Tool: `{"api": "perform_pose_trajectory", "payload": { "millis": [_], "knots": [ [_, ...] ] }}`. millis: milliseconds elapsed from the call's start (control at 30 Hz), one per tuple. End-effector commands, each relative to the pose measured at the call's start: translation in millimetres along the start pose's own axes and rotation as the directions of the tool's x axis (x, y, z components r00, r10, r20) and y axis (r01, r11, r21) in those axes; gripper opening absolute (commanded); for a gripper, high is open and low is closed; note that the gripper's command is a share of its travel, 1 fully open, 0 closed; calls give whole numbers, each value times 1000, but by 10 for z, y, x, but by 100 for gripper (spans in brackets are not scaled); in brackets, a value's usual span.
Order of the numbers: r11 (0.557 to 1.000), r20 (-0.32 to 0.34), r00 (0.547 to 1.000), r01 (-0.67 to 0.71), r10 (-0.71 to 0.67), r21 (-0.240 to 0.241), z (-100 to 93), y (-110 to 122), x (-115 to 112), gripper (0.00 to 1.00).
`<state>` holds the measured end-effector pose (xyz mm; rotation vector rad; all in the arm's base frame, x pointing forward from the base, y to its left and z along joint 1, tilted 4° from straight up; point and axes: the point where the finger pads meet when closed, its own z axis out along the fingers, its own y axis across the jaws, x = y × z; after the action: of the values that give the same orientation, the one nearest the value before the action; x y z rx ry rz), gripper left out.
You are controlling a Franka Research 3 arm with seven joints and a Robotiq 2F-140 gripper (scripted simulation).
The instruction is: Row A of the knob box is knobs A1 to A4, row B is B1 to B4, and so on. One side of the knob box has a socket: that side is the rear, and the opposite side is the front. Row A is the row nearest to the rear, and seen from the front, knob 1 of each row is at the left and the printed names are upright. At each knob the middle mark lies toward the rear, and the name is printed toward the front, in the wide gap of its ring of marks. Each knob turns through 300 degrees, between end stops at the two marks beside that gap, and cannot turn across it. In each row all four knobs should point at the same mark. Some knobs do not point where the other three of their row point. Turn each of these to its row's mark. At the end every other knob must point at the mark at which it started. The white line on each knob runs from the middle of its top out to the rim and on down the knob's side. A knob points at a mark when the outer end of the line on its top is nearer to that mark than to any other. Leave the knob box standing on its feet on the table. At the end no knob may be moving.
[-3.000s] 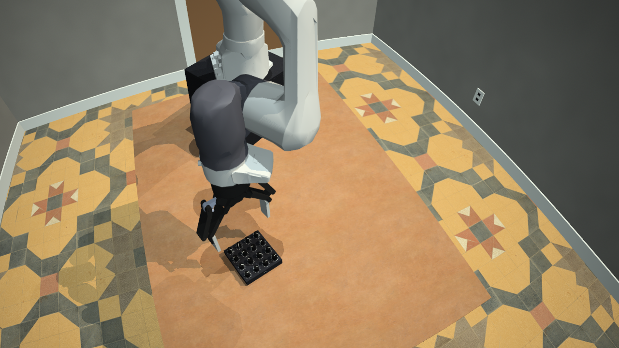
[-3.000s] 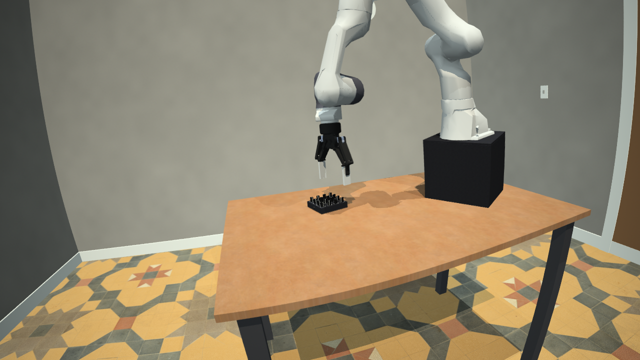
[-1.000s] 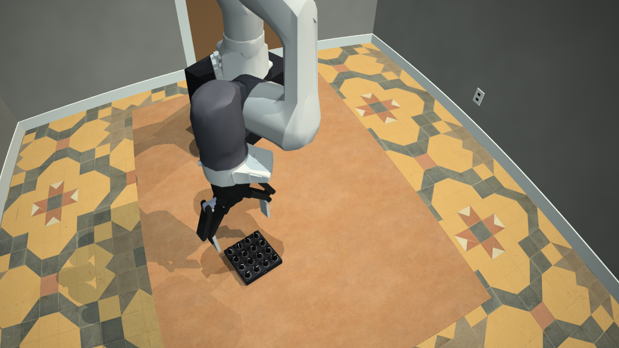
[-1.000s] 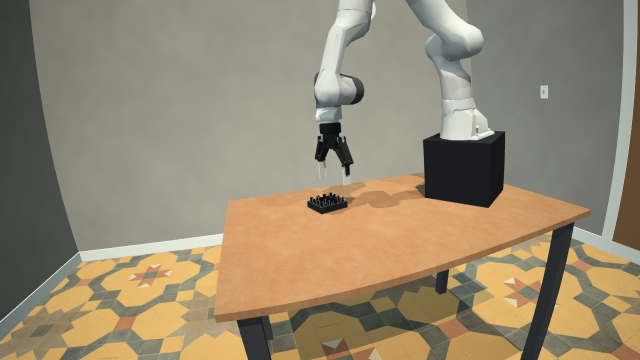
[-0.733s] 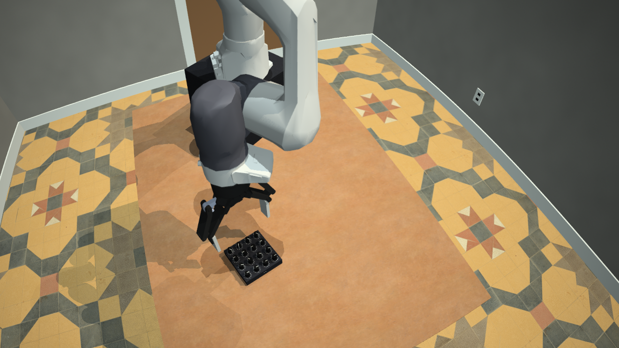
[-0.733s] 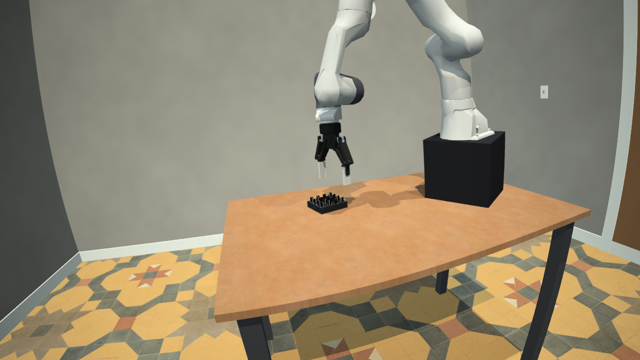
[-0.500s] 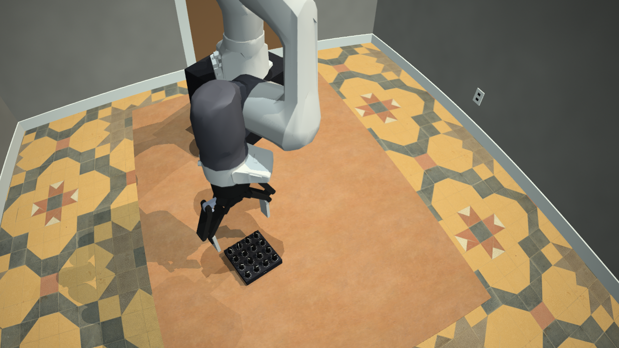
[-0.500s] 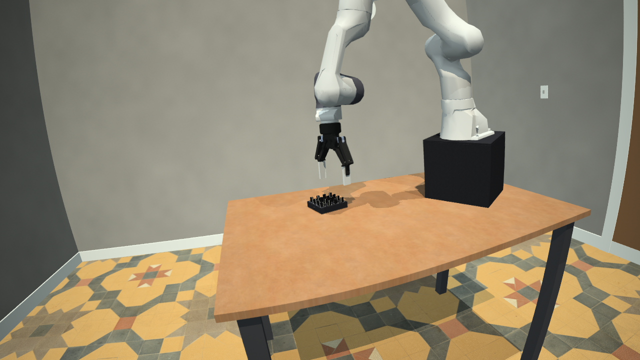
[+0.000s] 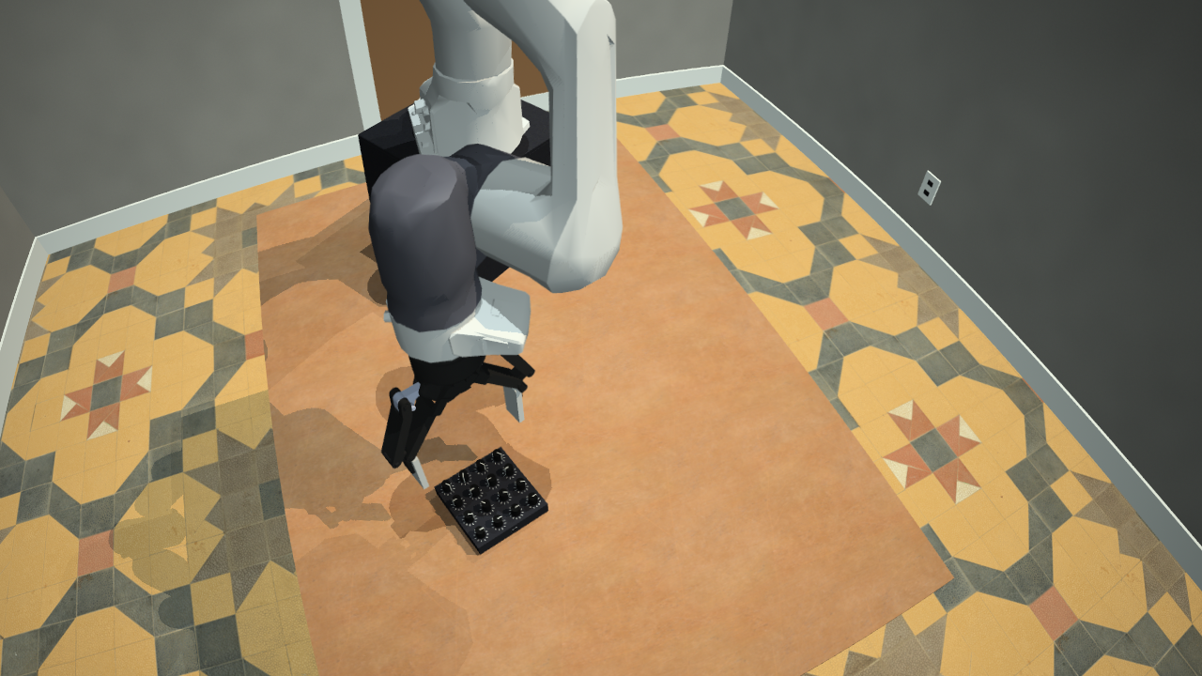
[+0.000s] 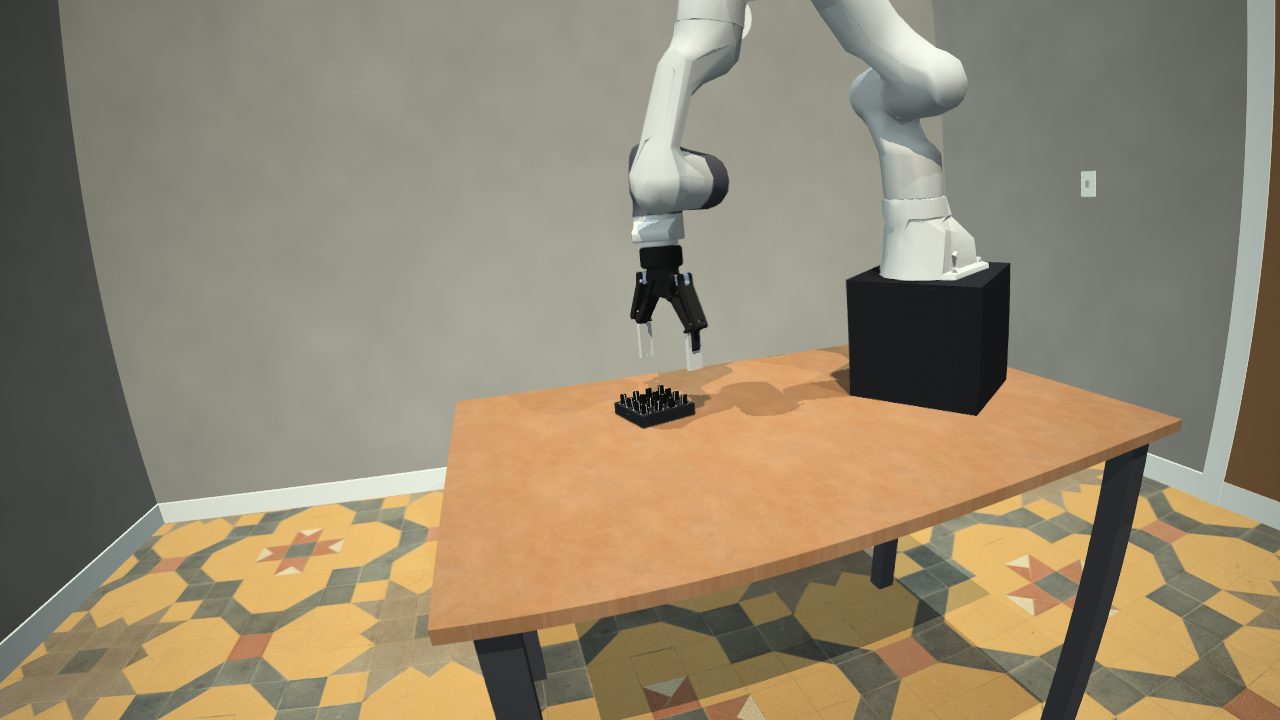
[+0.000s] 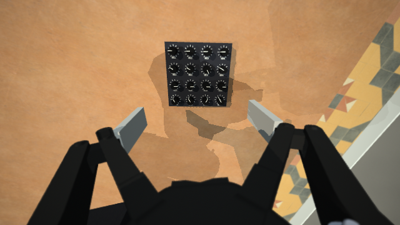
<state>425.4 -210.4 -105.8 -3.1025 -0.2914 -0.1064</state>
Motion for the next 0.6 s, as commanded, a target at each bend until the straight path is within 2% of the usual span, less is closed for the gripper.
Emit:
{"api": "perform_pose_trajectory", "payload": {
  "millis": [0, 567],
  "knots": [
    [1000, -3, 1000, 2, -2, -3, -6, 6, -22, 100],
    [1000, -3, 1000, 2, -2, -3, -1, -19, -362, 100]
  ]
}}
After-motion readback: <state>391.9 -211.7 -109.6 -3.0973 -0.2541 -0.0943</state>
